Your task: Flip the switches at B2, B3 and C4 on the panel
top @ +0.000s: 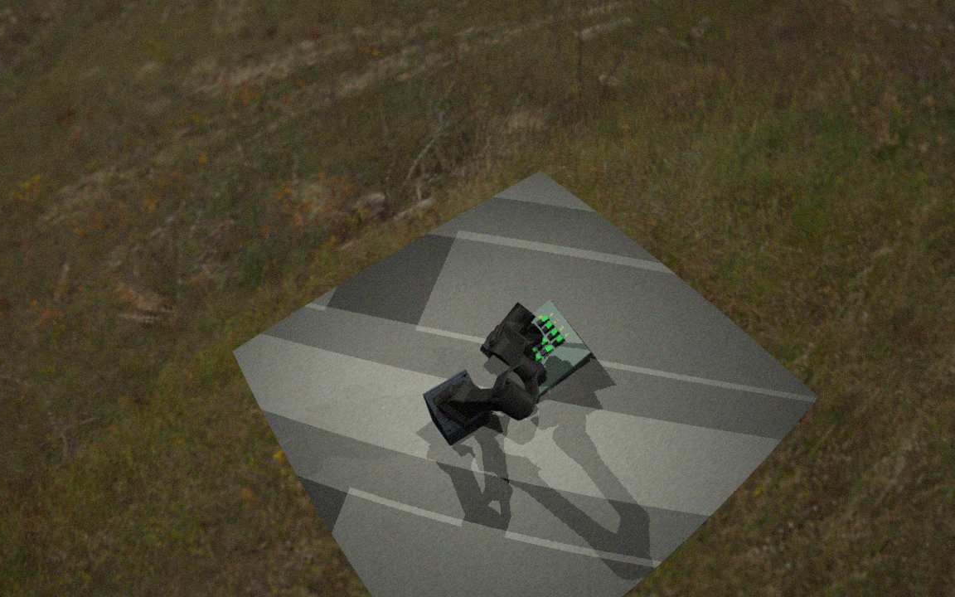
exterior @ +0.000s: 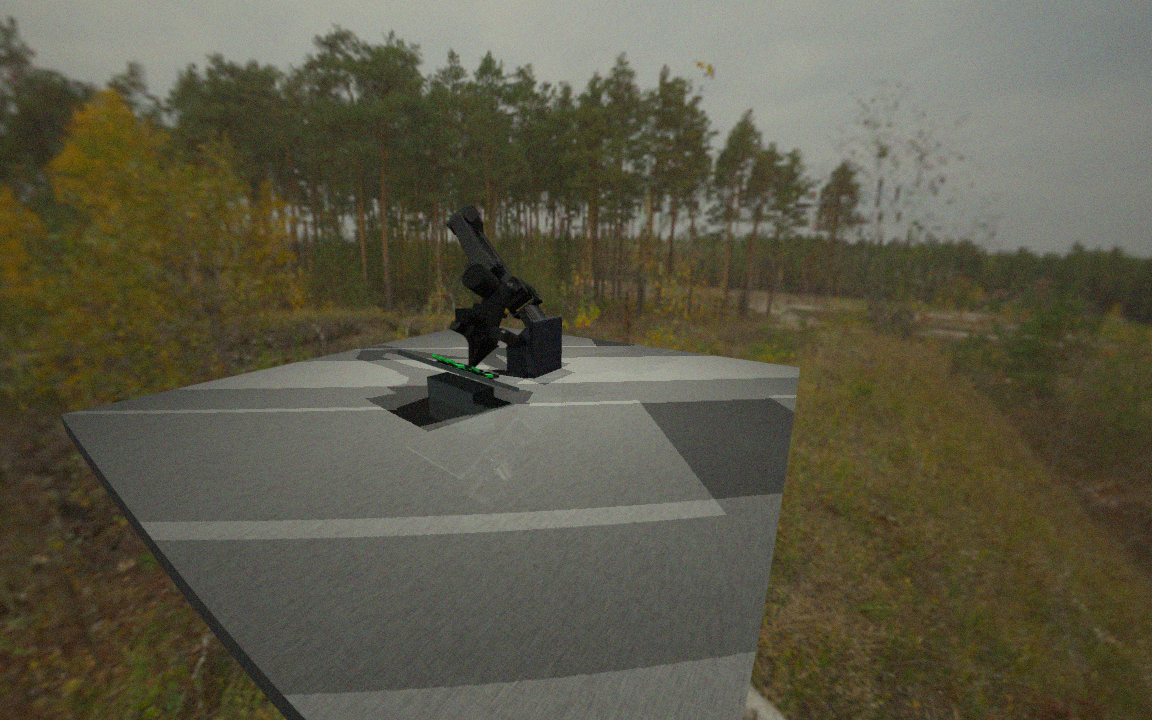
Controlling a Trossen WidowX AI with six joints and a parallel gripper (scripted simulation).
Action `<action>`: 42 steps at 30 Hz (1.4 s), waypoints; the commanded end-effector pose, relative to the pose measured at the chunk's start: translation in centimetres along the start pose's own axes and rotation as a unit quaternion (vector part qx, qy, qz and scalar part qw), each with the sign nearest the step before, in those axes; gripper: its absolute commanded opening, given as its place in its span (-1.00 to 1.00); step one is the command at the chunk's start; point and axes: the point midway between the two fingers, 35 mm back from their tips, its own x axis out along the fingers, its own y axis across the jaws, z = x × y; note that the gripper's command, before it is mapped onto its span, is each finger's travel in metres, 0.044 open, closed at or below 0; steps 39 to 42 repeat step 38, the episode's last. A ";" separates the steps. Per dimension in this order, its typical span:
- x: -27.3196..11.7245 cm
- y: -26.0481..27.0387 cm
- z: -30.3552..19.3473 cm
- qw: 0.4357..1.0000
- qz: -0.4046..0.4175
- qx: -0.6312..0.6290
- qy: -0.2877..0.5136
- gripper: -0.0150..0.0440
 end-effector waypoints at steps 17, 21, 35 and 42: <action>-6.4 0.1 0.2 1.000 0.003 -0.002 0.015 -0.49; -6.4 0.1 0.2 1.000 0.003 -0.002 0.015 -0.49; -7.0 4.2 5.2 1.000 0.004 -0.001 0.014 -0.49; -7.0 4.2 5.2 1.000 0.004 -0.001 0.014 -0.49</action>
